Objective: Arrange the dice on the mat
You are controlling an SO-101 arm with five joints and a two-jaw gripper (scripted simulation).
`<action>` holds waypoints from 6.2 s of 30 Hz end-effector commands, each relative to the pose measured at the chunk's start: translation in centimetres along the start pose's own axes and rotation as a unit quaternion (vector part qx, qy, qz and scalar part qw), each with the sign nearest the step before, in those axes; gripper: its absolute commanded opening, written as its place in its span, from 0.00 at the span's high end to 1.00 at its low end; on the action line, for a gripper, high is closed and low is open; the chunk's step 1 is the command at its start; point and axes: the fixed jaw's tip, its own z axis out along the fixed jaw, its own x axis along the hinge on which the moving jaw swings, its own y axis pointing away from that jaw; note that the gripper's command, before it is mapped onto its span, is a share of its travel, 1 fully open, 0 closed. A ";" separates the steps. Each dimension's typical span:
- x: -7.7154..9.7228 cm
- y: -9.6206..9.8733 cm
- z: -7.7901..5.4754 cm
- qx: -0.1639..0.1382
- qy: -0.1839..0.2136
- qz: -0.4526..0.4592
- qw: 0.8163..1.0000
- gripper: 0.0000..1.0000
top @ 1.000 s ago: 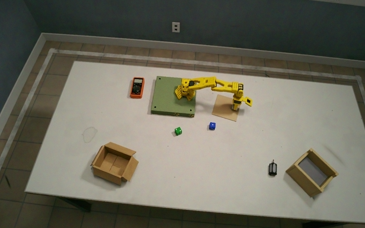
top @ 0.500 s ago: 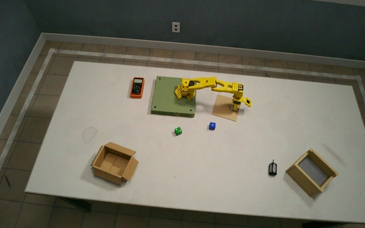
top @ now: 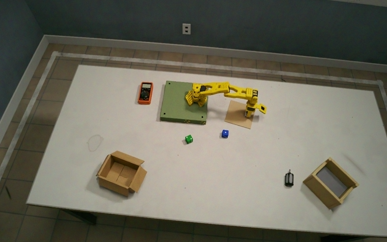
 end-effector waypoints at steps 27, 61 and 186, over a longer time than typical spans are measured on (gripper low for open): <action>0.1 0.3 0.4 0.000 0.004 -0.009 1.000 0.83; 0.1 0.3 0.4 0.000 0.004 -0.009 1.000 0.64; 1.8 -11.7 -17.7 0.116 -0.241 -0.098 0.959 0.65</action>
